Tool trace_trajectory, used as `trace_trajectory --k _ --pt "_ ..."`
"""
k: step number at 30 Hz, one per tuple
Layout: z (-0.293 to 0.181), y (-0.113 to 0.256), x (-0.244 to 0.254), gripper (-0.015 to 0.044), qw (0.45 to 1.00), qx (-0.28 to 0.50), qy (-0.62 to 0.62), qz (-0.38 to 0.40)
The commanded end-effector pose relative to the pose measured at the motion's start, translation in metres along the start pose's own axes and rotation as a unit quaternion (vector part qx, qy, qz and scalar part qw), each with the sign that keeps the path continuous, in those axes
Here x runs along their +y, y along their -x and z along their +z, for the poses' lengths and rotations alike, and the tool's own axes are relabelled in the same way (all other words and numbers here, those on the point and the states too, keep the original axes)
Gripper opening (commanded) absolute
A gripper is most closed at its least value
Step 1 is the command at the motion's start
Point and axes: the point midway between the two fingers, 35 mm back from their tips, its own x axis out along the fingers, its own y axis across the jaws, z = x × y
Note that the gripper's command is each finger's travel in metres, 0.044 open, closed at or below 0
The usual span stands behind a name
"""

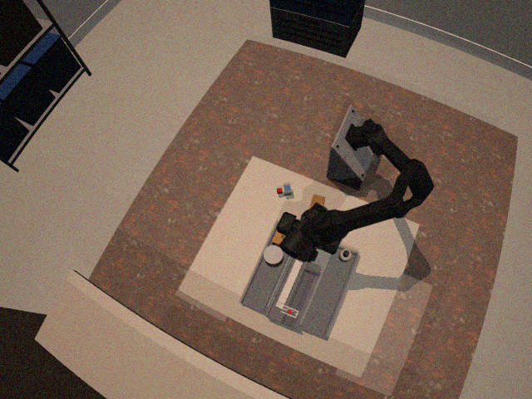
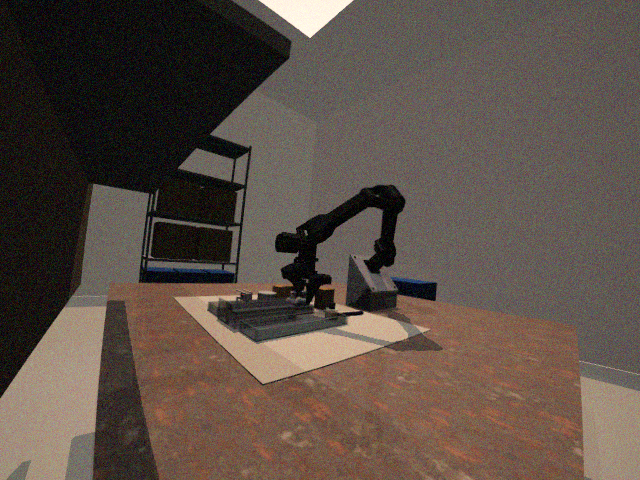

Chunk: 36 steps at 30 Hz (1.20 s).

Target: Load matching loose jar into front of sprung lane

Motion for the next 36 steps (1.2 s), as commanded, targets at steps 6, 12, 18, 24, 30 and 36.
trace_trajectory --k 6,12,18,24,30,36 --pt "0.0006 0.0001 0.0017 0.0 1.0 -0.004 0.006 0.005" --pt "-0.003 -0.0001 -0.0003 0.0 1.0 -0.004 0.006 0.005" --pt "-0.003 -0.0001 -0.0003 0.0 1.0 -0.004 0.006 0.005" --pt "-0.0029 -0.0004 -0.0006 0.0026 1.0 -0.004 0.006 0.005" --pt "-0.0029 -0.0004 -0.0006 0.0184 1.0 -0.004 0.006 0.005" --pt "-0.0029 -0.0004 -0.0006 0.0302 1.0 -0.004 0.006 0.005"
